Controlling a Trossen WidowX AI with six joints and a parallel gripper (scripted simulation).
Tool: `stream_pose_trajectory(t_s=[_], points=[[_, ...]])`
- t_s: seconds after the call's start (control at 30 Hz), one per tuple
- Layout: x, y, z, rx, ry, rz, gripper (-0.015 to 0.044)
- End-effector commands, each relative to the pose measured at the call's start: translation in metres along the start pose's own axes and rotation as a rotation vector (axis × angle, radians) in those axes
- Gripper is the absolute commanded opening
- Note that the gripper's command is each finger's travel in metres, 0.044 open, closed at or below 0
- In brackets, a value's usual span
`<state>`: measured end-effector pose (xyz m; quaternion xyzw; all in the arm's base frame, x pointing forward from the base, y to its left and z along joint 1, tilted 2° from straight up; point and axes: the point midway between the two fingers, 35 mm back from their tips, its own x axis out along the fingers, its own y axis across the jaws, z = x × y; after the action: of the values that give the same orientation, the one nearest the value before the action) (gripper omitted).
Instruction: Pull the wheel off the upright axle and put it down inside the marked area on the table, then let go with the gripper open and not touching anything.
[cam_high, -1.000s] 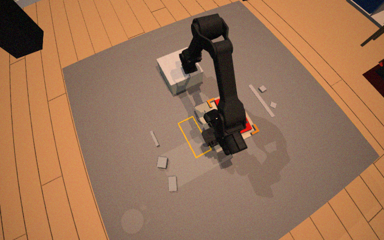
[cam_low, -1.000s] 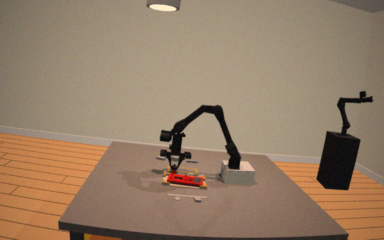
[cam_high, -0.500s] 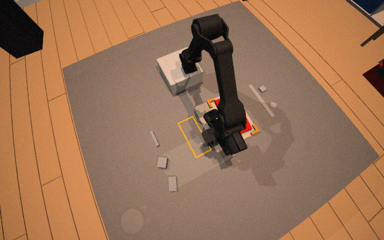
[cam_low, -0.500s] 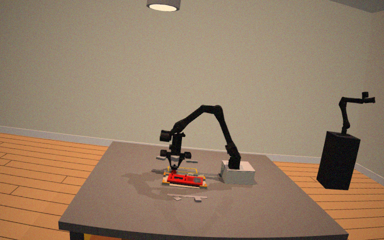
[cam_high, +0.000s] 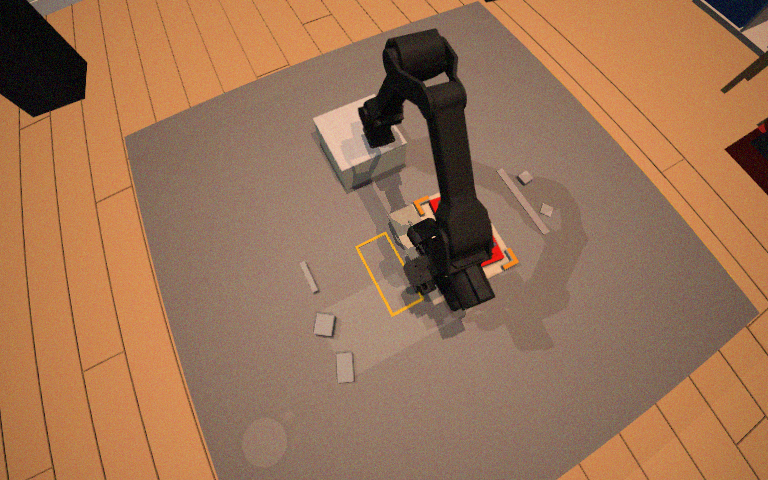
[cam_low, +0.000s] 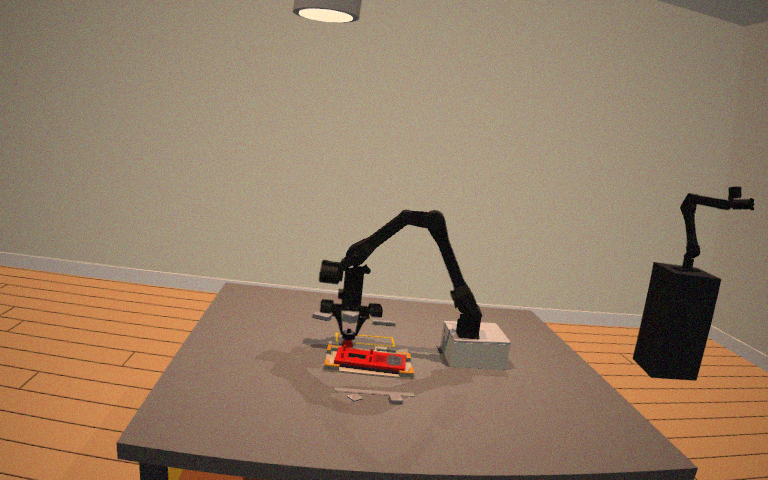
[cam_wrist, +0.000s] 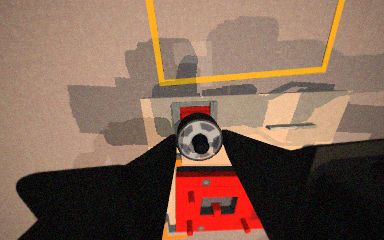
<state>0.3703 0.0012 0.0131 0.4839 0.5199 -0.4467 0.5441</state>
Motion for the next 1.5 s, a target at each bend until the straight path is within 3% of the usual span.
stream_pose_trajectory(t_s=[0.0,1.47], points=[[-0.009,-0.001,0.0,0.001,0.0,0.0,0.0],[-0.024,-0.002,0.0,0.003,0.001,0.0,0.0]])
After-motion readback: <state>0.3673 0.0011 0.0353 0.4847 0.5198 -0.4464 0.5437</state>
